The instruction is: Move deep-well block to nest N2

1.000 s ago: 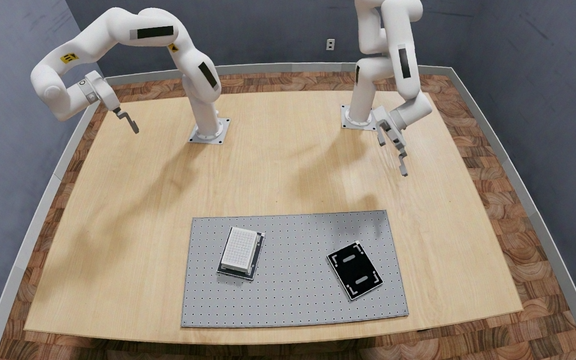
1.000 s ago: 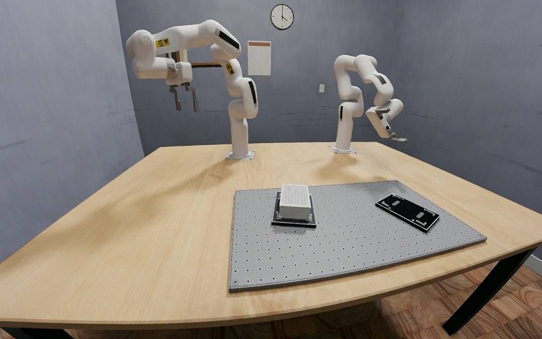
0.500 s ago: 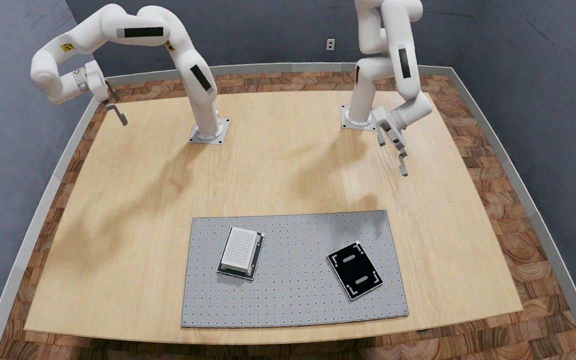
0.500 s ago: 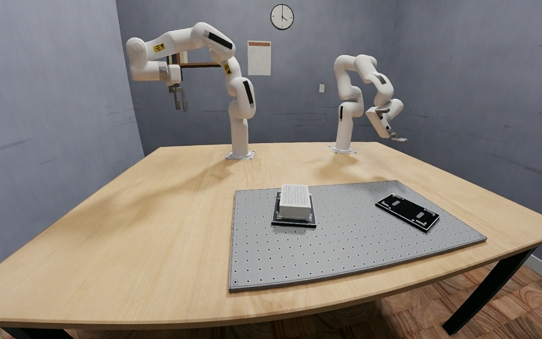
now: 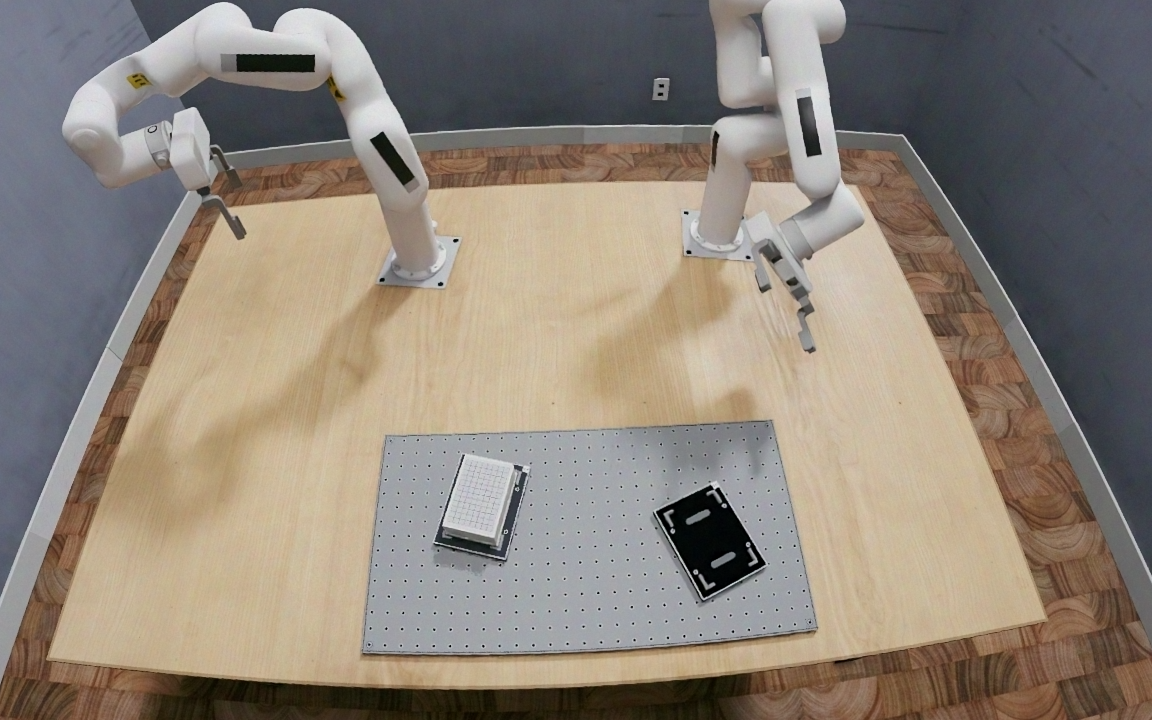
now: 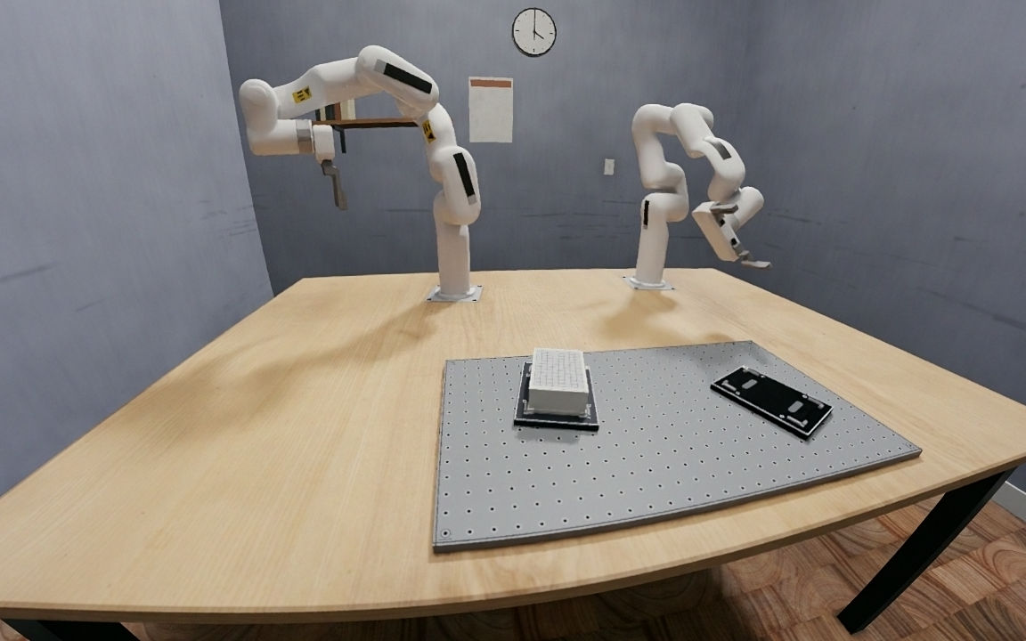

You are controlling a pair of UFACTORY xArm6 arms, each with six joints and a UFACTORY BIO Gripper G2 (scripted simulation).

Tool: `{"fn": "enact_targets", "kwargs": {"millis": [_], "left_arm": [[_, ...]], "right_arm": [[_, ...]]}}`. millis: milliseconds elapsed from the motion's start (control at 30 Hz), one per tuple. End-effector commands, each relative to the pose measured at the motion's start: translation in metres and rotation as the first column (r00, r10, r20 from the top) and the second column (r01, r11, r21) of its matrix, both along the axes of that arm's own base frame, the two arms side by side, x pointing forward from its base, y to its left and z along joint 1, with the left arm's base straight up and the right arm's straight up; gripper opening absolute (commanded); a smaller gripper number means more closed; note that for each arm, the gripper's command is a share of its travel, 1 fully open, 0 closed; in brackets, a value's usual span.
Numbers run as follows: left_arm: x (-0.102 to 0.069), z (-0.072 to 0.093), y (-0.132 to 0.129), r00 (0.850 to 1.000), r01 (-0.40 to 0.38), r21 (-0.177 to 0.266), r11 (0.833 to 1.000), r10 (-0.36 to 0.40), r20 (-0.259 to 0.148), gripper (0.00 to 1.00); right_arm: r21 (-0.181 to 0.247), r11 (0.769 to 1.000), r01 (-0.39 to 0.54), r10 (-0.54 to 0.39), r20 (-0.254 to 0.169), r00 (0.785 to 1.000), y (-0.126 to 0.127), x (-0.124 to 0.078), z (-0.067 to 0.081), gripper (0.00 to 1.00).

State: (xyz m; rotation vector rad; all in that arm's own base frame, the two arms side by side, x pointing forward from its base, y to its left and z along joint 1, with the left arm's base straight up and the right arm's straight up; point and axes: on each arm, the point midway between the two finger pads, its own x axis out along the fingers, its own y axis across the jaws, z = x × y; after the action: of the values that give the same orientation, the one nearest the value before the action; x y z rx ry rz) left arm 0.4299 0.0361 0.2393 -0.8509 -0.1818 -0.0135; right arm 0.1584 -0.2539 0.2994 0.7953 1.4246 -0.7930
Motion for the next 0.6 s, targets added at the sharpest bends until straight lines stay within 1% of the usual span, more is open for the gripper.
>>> {"fn": "enact_targets", "kwargs": {"millis": [0,567], "left_arm": [[0.0007,0.0014,0.0003,1.000,0.000,0.001,1.000,0.000,0.003,1.00],[0.0007,0.0014,0.0003,1.000,0.000,0.001,1.000,0.000,0.003,1.00]], "right_arm": [[-0.003,1.000,0.026,-0.026,0.002,1.000,-0.0046,-0.0065,0.0010,1.00],[-0.003,0.999,0.042,-0.042,0.002,0.999,-0.0071,-0.0107,0.0010,1.00]]}}
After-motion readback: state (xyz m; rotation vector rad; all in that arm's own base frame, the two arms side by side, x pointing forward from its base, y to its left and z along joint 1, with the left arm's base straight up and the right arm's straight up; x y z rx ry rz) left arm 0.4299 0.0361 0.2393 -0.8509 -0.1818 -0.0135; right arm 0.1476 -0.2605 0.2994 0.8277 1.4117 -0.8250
